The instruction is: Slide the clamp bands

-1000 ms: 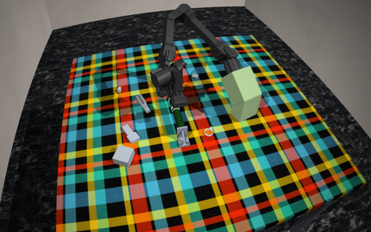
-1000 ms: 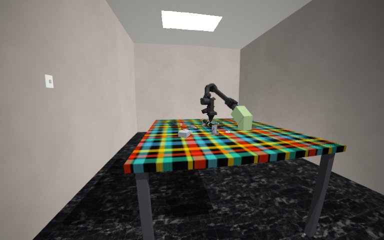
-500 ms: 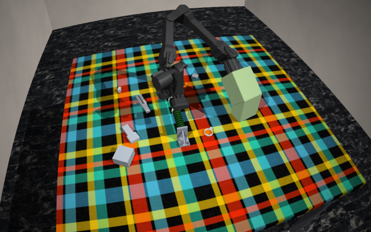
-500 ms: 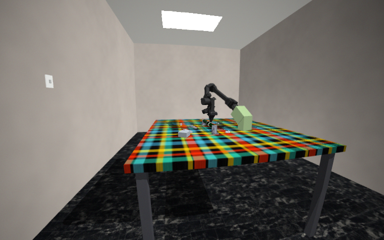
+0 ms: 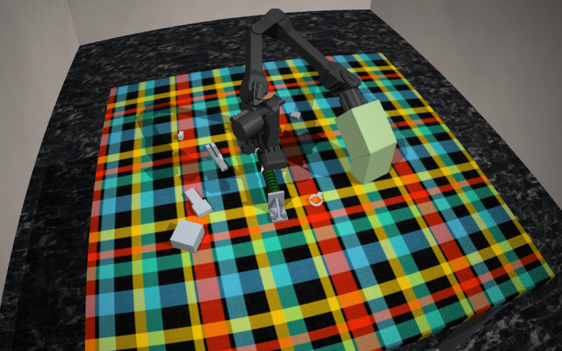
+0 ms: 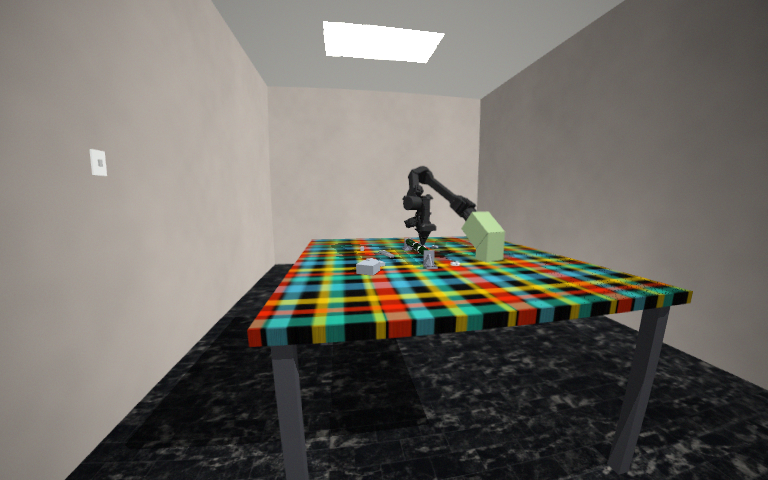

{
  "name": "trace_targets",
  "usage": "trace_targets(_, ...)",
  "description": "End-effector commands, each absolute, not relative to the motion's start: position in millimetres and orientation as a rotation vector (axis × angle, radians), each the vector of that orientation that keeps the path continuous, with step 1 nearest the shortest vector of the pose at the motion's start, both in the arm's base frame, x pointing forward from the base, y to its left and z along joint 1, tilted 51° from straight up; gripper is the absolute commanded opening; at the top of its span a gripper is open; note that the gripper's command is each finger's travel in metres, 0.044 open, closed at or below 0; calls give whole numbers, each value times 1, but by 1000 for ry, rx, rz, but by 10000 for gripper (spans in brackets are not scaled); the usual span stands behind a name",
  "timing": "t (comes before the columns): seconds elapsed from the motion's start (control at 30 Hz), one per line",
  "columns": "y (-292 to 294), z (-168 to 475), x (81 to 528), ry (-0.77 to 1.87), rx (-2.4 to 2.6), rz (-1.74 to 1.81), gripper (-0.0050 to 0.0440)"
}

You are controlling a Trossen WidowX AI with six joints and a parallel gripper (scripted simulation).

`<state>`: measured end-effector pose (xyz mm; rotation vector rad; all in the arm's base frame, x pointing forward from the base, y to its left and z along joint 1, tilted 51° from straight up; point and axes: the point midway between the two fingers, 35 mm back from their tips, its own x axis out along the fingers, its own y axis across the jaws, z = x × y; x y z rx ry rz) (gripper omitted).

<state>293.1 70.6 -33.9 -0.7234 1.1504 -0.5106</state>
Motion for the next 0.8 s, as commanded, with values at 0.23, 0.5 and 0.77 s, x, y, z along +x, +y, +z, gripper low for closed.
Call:
trace_targets(0.23,80,-45,293,1154,-722,-510,0)
trace_targets(0.5,85,-50,293,1154,-722,-509,0)
trace_targets(0.77,87,-52,293,1154,-722,-510,0)
